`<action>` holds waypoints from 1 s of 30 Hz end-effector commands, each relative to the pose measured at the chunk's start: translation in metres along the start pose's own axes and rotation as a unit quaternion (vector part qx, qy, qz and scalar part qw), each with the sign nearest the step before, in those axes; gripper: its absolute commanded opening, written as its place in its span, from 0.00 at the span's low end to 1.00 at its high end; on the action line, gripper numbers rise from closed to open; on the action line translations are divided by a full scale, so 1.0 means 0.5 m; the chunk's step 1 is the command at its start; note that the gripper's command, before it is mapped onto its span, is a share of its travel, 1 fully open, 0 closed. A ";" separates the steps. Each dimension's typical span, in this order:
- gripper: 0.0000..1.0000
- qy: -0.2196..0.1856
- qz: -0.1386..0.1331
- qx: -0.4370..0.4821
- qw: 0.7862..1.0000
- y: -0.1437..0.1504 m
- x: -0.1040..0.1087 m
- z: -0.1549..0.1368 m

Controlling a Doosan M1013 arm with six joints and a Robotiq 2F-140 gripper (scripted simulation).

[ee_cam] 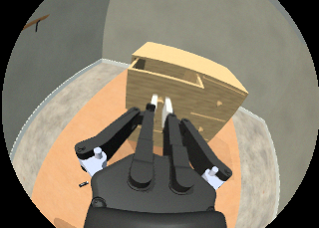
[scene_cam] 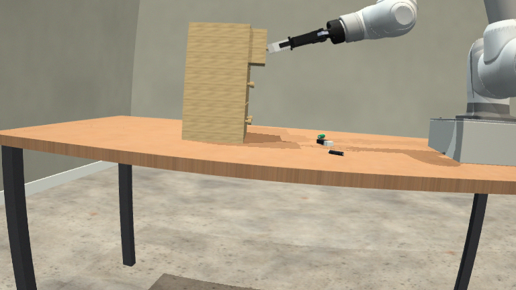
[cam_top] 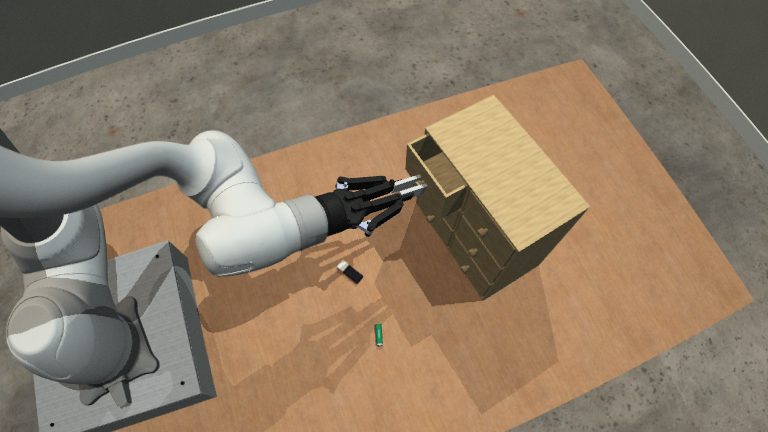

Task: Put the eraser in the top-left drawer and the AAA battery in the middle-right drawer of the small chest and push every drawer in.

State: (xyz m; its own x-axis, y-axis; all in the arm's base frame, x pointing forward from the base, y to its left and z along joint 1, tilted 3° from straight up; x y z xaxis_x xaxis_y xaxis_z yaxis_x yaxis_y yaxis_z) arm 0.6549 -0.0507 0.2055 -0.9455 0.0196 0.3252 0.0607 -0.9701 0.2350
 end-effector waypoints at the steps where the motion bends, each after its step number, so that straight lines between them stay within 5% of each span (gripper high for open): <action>1: 0.08 0.000 0.000 0.000 1.000 0.000 0.001 0.000; 30: 0.08 0.000 0.000 0.000 1.000 -0.003 0.037 -0.013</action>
State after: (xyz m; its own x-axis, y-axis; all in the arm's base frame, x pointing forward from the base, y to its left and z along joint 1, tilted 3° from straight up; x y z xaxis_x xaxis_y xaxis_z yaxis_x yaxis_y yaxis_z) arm 0.6352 -0.0507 0.2052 -0.9454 0.0196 0.3252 0.0607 -0.9701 0.2350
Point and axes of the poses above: the point where the finger pads meet when closed, its own x axis back along the fingers, its own y axis across the jaws, z = x × y, the point moved 6 cm from there along x, back along the fingers, and after that the axes turned 11 degrees about x, right-handed, at the moved point
